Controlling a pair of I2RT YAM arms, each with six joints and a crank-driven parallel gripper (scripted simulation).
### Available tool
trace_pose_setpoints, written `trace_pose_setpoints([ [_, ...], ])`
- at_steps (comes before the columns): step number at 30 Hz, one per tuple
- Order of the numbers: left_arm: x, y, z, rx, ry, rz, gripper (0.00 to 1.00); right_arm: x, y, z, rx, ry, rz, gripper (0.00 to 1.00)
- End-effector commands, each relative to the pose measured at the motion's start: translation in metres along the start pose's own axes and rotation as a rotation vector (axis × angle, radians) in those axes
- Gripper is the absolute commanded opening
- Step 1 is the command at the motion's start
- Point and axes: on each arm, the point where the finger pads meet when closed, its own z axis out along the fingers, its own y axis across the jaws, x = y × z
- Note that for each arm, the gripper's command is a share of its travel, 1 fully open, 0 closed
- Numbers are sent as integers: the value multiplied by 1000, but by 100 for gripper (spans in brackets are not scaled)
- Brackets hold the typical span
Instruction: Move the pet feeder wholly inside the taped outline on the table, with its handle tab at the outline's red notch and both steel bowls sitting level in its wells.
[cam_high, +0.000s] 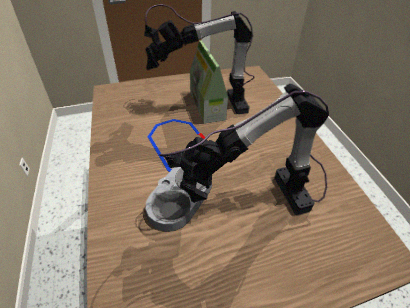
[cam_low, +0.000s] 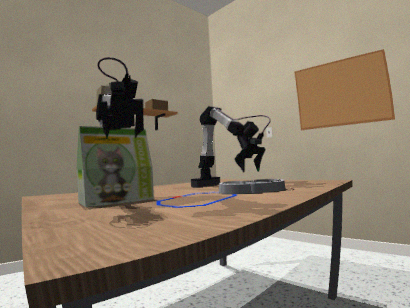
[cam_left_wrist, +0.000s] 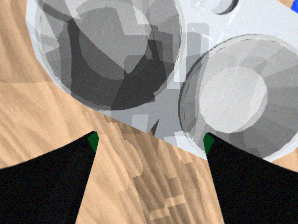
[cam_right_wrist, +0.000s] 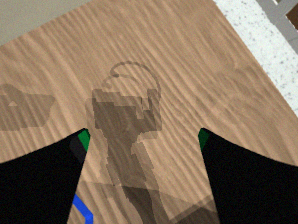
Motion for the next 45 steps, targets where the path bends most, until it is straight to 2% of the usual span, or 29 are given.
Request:
trace_pose_setpoints([
  [1, -51, -8, 31, -105, -207, -66, 100, -51, 44, -25, -69, -284, -84, 100],
  [3, -51, -8, 31, -105, -207, -66, 100, -51, 44, -25, -69, -284, -84, 100],
  [6, -64, -31, 46, -90, -241, -51, 100, -55, 97, -58, -171, -387, -134, 100],
  [10, -80, -52, 58, -74, -277, -33, 100, -54, 157, -114, -306, -517, -173, 100],
  [17, -78, -62, 67, -60, -259, -20, 100, -35, 228, -228, -538, -705, -173, 100],
  [18, -85, -63, 60, -60, -279, -19, 100, -32, 234, -245, -570, -728, -165, 100],
  [20, -85, -63, 60, -60, -279, -19, 100, -32, 234, -245, -570, -728, -165, 100],
  [26, -85, -63, 60, -59, -278, -17, 100, -6, 249, -346, -760, -825, -89, 100],
  [31, -85, -64, 60, -56, -278, -16, 100, 52, 239, -388, -859, -773, -55, 100],
  [33, -79, -62, 62, -66, -259, -38, 76, 77, 232, -398, -894, -750, -62, 100],
  [35, -63, -62, 69, -83, -186, -90, 51, 98, 225, -406, -925, -729, -71, 100],
  [37, -63, -62, 69, -83, -186, -90, 51, 98, 225, -406, -925, -729, -71, 100],
  [38, -59, -63, 70, -97, -160, -125, 39, 107, 221, -409, -939, -720, -75, 100],
  [42, -51, -63, 76, -203, -34, -337, 39, 143, 202, -421, -1003, -686, -95, 100],
  [45, -59, -67, 81, -257, -5, -426, 39, 163, 193, -426, -1039, -669, -118, 100],
])
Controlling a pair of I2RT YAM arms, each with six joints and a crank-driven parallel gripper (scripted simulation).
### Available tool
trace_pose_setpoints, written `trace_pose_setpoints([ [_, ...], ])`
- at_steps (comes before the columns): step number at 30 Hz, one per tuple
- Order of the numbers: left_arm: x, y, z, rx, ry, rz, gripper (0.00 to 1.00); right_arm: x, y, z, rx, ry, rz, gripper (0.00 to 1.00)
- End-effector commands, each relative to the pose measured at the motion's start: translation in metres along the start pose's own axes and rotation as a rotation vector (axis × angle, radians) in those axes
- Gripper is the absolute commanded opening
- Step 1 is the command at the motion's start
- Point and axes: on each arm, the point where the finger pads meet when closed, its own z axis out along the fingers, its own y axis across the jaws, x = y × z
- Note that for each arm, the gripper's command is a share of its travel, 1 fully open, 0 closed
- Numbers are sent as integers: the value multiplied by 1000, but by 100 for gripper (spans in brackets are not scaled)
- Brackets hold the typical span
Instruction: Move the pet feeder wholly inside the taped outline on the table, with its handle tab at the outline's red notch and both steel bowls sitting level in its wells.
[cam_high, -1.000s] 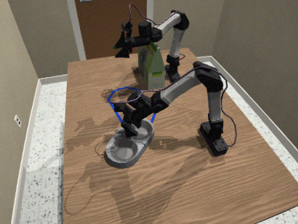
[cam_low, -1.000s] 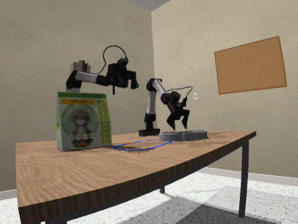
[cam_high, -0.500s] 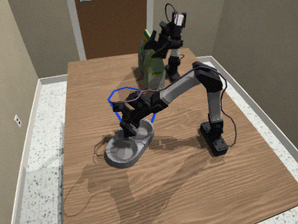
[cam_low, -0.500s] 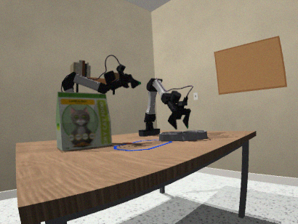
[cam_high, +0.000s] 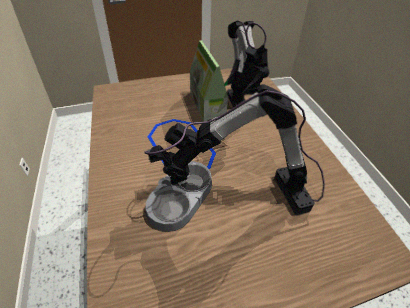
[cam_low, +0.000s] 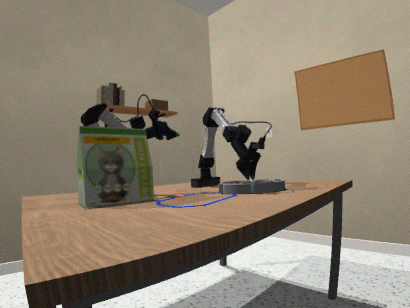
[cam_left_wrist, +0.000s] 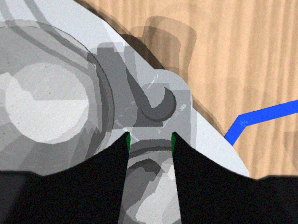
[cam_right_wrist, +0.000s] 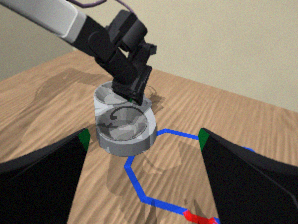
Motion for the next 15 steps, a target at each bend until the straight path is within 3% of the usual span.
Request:
trace_pose_setpoints([
  [1, -7, -5, 1, -129, 82, -174, 39, -7, -7, -19, 35, -41, 53, 100],
  [15, -23, -23, 10, -383, 106, -449, 39, 7, 1, -43, -26, -23, 56, 100],
])
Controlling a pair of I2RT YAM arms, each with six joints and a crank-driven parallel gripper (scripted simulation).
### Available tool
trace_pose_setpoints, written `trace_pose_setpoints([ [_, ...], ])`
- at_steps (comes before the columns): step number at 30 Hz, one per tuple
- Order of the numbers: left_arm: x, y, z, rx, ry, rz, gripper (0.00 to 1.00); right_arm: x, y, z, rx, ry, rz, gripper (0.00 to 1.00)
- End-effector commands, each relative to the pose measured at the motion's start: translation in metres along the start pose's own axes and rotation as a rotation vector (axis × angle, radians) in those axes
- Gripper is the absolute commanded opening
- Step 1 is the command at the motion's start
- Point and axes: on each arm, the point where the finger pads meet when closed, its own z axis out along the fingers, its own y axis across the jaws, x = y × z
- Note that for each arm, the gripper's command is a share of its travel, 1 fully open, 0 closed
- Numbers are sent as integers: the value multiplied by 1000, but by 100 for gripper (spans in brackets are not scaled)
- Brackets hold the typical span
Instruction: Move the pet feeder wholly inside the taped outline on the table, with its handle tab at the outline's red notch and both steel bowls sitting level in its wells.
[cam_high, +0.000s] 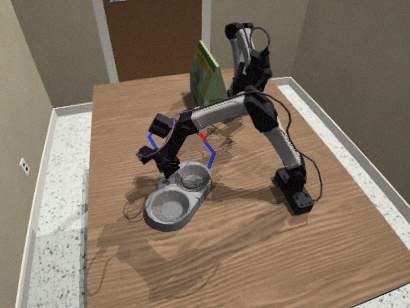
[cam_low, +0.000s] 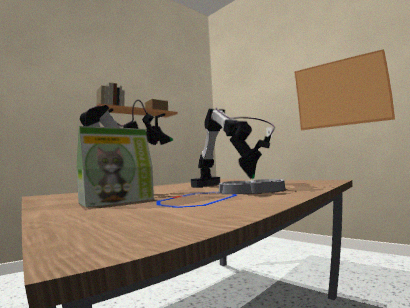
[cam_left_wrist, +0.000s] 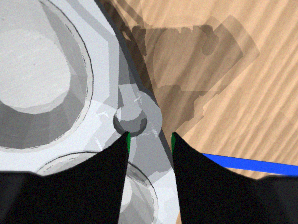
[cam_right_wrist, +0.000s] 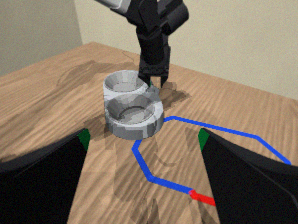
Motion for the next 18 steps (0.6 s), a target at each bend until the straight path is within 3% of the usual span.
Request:
trace_pose_setpoints([
  [1, 1, 3, -1, -151, 29, -120, 39, -8, -3, -4, 8, -23, 31, 100],
  [9, 4, -9, 4, -244, 28, -250, 39, -9, -2, -5, 0, -25, 32, 100],
  [18, 8, -3, 21, -295, 36, -285, 39, -9, -2, -5, 1, -25, 32, 100],
])
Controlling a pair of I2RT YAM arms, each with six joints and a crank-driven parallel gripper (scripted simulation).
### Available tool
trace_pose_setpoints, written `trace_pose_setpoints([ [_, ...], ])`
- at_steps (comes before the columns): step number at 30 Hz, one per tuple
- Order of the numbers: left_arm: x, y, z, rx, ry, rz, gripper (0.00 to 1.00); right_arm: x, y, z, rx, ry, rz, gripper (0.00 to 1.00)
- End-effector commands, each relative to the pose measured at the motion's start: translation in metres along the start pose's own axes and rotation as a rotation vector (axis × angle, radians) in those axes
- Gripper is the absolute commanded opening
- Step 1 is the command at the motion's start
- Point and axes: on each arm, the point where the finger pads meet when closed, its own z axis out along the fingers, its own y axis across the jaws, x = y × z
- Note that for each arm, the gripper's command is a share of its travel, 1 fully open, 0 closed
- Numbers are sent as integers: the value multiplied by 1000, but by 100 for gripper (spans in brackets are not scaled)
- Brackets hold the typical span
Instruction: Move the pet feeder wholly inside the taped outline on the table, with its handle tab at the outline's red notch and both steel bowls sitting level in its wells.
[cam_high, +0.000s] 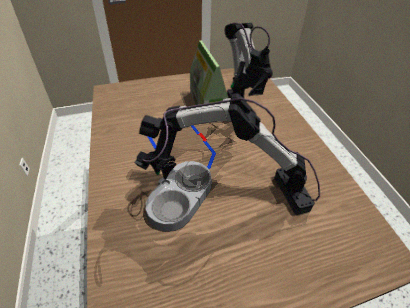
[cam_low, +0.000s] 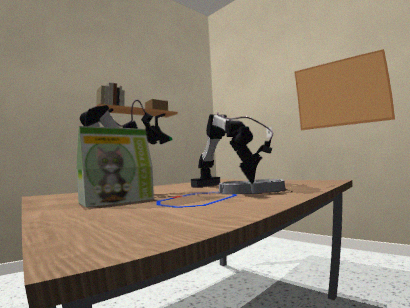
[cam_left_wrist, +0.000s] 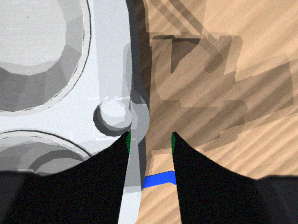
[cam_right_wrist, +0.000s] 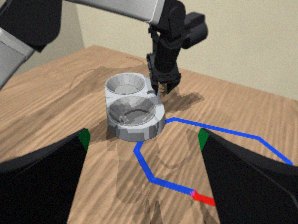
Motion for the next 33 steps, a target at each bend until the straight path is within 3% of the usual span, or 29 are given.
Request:
trace_pose_setpoints([
  [1, -4, 10, 7, -64, 4, -28, 39, -5, -2, -2, 1, -12, 18, 100],
  [29, -11, 14, 18, -39, 2, -35, 39, -6, 0, 0, 0, -12, 19, 100],
  [31, -14, 11, 15, -29, -3, -41, 23, -6, 0, 0, 0, -12, 19, 100],
  [33, -3, 14, 25, -56, 12, -21, 20, -6, 0, 0, 0, -12, 19, 100],
])
